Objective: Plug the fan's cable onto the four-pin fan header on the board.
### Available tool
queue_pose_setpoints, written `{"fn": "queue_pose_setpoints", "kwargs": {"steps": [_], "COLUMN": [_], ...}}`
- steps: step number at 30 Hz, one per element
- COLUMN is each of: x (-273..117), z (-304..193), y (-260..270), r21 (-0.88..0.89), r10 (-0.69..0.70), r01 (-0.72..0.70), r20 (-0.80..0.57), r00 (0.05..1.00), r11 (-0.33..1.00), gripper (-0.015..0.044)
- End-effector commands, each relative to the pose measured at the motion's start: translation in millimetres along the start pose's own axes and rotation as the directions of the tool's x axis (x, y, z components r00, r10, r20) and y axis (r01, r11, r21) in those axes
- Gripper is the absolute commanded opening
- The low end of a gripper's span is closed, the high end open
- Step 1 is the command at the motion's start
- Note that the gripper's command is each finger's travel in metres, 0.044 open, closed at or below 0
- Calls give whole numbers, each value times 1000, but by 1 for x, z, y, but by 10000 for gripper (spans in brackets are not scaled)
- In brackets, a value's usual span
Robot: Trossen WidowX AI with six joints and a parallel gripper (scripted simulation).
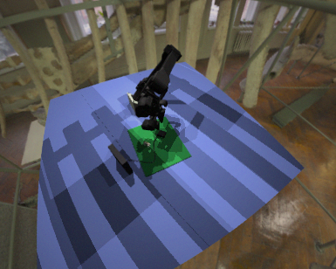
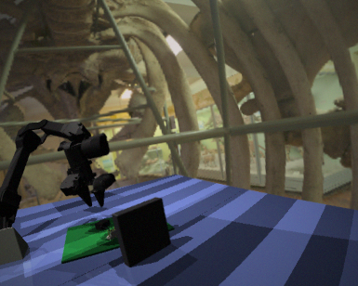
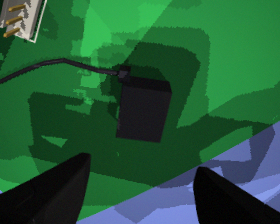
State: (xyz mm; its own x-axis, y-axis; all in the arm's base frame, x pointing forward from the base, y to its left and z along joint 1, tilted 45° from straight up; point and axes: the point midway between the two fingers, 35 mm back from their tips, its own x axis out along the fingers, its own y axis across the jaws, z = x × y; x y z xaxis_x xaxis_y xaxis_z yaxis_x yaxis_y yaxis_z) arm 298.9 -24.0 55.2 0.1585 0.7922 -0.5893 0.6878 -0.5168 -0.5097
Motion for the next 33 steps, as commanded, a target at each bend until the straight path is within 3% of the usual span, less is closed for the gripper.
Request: {"fn": "queue_pose_setpoints", "kwargs": {"steps": [1,33], "x": [-1,58], "z": [0,13], "y": [-1,0], "r21": [1,1], "r10": [2,1], "r01": [-2,-1], "r20": [-15,-17], "r00": [1000,1000], "r11": [1000,1000], "gripper": [210,210]}}
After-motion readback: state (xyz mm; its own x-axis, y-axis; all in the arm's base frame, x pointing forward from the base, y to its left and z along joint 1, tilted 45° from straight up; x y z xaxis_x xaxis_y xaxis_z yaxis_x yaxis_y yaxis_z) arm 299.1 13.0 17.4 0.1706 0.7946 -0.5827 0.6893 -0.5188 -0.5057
